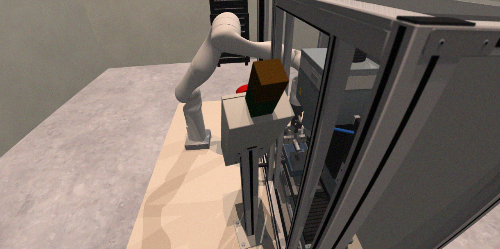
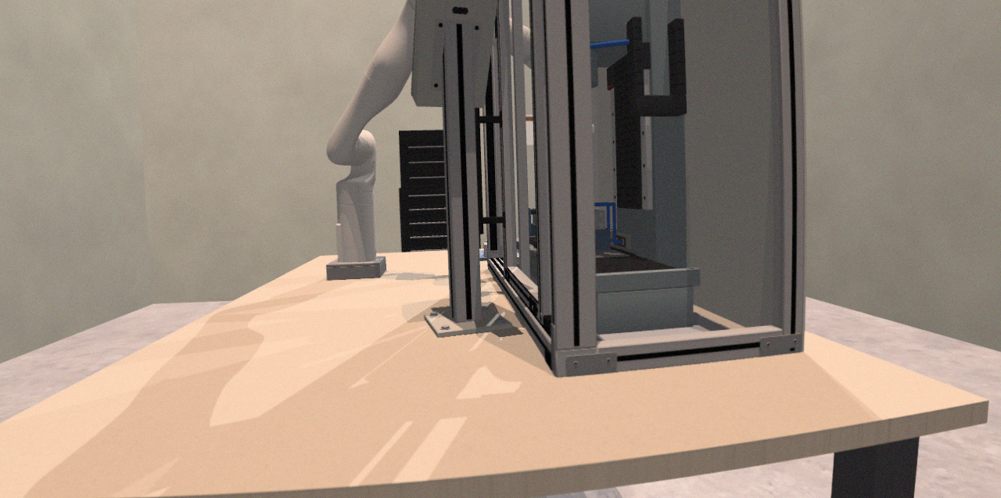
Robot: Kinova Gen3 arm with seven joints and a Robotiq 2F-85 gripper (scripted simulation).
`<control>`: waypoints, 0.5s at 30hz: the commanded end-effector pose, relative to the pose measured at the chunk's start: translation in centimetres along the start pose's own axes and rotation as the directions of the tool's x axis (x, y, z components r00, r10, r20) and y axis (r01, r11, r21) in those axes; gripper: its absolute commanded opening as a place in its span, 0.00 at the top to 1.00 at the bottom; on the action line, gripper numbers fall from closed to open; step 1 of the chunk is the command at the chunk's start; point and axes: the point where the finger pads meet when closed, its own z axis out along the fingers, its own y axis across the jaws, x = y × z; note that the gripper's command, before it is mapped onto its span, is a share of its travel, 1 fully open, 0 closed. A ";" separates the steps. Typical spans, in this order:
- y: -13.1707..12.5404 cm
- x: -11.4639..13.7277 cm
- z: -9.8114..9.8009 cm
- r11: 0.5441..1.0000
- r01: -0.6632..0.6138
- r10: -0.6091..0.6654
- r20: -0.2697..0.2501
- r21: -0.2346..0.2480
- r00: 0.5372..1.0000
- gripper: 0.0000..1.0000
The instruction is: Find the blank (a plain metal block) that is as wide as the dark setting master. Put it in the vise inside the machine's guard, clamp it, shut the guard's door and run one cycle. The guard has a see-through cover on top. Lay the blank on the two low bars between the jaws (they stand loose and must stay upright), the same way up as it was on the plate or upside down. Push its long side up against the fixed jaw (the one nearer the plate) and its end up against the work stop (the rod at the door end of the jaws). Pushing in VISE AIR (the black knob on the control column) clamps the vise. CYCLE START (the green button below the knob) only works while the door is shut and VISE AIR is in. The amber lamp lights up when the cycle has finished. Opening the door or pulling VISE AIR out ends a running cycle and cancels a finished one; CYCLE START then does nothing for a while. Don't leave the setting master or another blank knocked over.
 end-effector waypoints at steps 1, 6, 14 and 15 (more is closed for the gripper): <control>0.0 0.3 0.0 1.000 -0.008 0.008 -0.009 -0.001 1.000 0.90; 0.0 0.3 0.0 1.000 -0.008 0.008 -0.009 -0.001 1.000 0.90; 0.0 0.1 -0.1 1.000 -0.002 0.002 -0.003 -0.001 1.000 0.90; 0.0 0.2 -0.1 1.000 -0.003 0.003 -0.005 -0.001 1.000 0.90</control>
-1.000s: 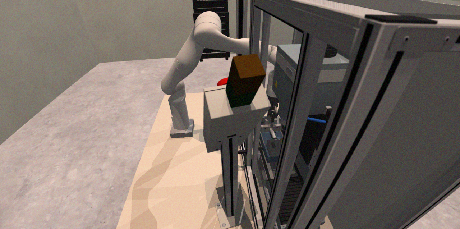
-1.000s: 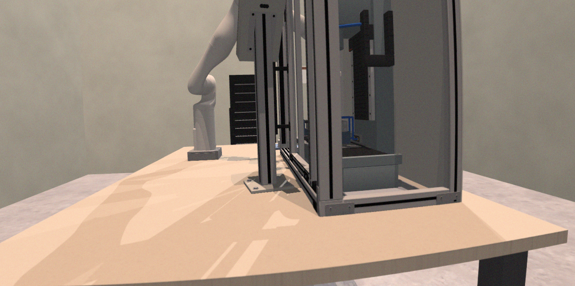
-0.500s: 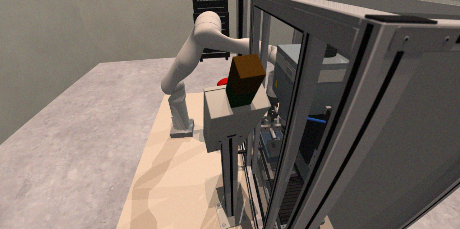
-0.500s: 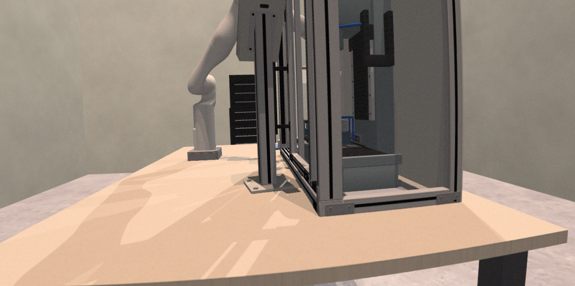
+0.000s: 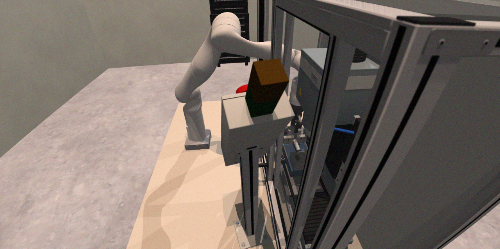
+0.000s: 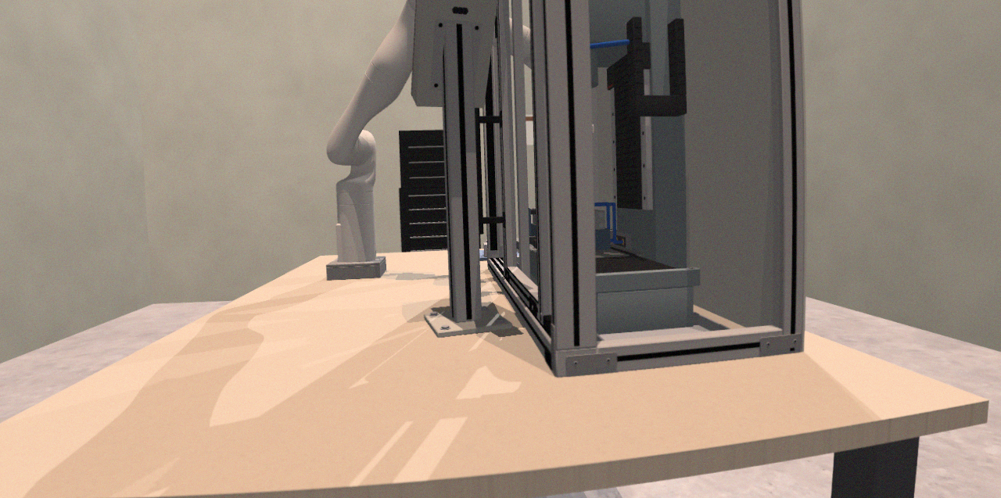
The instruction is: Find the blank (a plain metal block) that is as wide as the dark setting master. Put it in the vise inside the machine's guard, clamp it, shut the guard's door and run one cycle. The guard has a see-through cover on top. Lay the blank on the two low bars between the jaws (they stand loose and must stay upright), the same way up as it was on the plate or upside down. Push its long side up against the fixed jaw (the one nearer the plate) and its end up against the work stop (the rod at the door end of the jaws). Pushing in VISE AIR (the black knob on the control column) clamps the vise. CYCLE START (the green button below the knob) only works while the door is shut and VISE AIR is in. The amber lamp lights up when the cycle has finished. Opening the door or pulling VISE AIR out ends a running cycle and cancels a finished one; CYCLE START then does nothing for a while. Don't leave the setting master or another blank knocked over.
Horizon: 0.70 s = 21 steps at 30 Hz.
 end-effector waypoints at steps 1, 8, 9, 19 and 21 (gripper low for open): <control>0.0 0.2 -0.1 1.000 -0.005 0.005 -0.006 -0.001 1.000 0.90; 0.0 0.3 0.0 1.000 -0.008 0.008 -0.009 -0.001 1.000 0.90; 0.0 0.3 0.0 1.000 -0.008 0.008 -0.009 -0.001 1.000 0.90; -0.2 0.2 -0.1 1.000 -0.007 0.007 -0.008 -0.001 1.000 0.90; -0.2 0.2 -0.1 1.000 -0.008 0.008 -0.009 -0.001 1.000 0.90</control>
